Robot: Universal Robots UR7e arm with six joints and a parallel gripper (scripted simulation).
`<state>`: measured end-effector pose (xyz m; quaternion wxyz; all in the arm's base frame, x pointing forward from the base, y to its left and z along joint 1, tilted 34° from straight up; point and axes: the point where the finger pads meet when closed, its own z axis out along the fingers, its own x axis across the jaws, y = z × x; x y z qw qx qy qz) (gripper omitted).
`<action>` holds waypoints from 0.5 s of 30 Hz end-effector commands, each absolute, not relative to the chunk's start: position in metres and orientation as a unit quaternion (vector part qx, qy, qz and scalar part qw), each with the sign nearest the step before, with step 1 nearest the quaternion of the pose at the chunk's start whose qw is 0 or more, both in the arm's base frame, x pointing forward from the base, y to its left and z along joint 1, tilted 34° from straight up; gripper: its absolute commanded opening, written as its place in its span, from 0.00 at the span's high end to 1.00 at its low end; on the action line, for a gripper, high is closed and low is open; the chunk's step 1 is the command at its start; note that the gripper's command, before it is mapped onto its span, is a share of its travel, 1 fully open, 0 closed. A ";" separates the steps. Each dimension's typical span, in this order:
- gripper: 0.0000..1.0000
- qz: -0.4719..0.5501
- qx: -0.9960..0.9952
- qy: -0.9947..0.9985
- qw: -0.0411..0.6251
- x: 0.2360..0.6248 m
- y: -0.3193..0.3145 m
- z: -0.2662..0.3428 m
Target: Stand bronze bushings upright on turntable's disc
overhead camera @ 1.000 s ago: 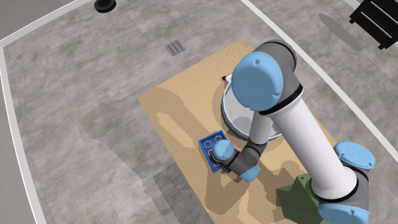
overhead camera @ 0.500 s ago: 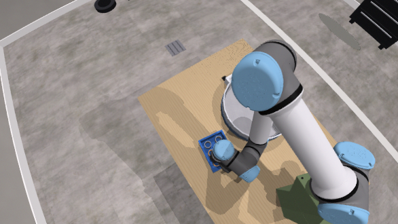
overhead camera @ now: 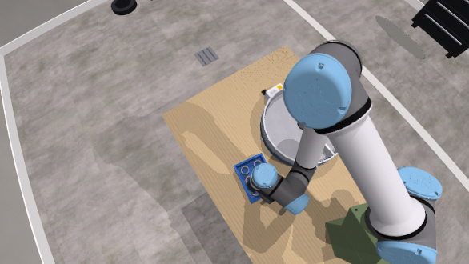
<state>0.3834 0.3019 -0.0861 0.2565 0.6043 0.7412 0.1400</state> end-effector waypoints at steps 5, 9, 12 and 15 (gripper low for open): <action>1.00 0.139 0.604 0.742 0.256 0.357 0.306 -0.049; 1.00 0.139 0.604 0.742 0.256 0.352 0.307 -0.041; 1.00 0.139 0.604 0.742 0.256 0.345 0.309 -0.030; 1.00 0.139 0.604 0.742 0.256 0.339 0.310 -0.021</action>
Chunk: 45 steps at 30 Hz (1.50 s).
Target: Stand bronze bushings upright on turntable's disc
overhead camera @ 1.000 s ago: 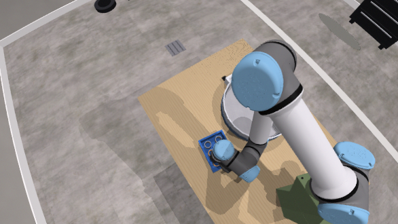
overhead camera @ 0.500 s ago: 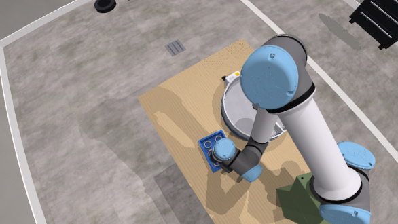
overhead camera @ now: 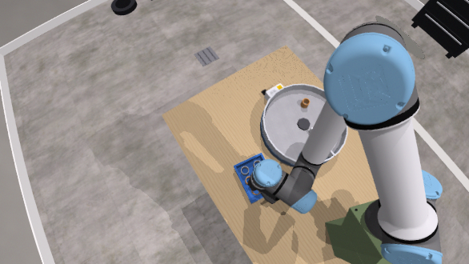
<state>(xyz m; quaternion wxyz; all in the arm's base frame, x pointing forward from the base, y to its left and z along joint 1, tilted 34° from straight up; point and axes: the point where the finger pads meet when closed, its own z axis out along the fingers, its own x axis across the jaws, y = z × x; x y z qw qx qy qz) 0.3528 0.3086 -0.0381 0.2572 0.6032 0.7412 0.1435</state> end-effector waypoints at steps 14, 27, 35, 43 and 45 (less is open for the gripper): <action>1.00 0.140 0.604 0.741 0.257 0.328 0.313 -0.003; 1.00 0.139 0.604 0.741 0.256 0.328 0.312 -0.004; 1.00 0.139 0.604 0.741 0.256 0.328 0.312 -0.004; 1.00 0.139 0.604 0.741 0.256 0.328 0.312 -0.004; 1.00 0.139 0.604 0.741 0.256 0.328 0.312 -0.004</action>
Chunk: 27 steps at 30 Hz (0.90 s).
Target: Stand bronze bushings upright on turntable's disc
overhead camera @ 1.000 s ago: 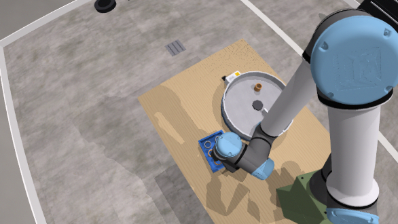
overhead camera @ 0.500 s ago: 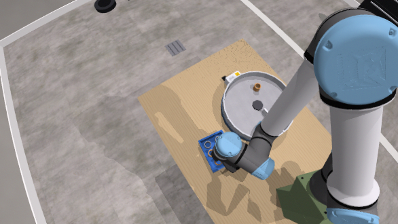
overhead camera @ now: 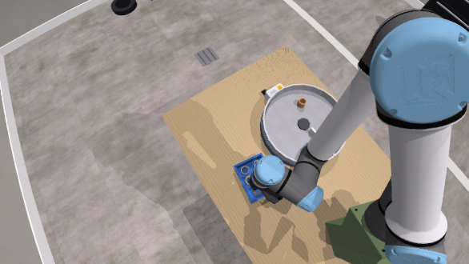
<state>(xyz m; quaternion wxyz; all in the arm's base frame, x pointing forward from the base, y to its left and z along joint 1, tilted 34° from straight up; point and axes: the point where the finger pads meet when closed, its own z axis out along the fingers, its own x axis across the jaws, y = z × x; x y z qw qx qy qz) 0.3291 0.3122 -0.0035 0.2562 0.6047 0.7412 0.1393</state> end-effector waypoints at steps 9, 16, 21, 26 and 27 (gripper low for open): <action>1.00 0.139 0.604 0.741 0.256 0.328 0.312 -0.004; 1.00 0.139 0.605 0.741 0.256 0.328 0.311 -0.003; 1.00 0.139 0.605 0.741 0.256 0.329 0.309 -0.003; 1.00 0.139 0.605 0.741 0.256 0.329 0.306 -0.002; 1.00 0.139 0.605 0.741 0.256 0.330 0.305 -0.002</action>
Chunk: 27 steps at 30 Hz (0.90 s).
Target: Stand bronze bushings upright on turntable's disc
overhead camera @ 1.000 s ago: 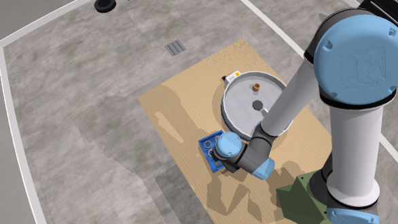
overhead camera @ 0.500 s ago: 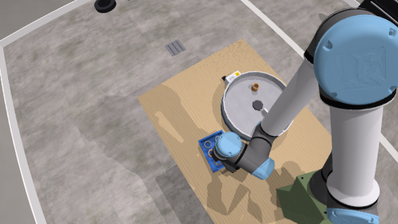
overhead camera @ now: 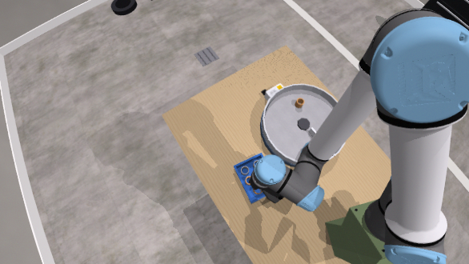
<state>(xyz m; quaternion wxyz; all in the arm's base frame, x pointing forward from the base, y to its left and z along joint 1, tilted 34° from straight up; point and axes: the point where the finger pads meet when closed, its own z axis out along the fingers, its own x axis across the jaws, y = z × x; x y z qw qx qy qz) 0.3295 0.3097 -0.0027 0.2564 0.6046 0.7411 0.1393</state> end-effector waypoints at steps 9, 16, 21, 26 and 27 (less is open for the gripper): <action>1.00 0.139 0.605 0.741 0.256 0.331 0.297 0.000; 1.00 0.139 0.605 0.741 0.256 0.334 0.285 0.004; 1.00 0.139 0.605 0.741 0.256 0.336 0.274 0.007; 1.00 0.139 0.605 0.741 0.256 0.338 0.266 0.009; 1.00 0.139 0.605 0.741 0.256 0.338 0.263 0.009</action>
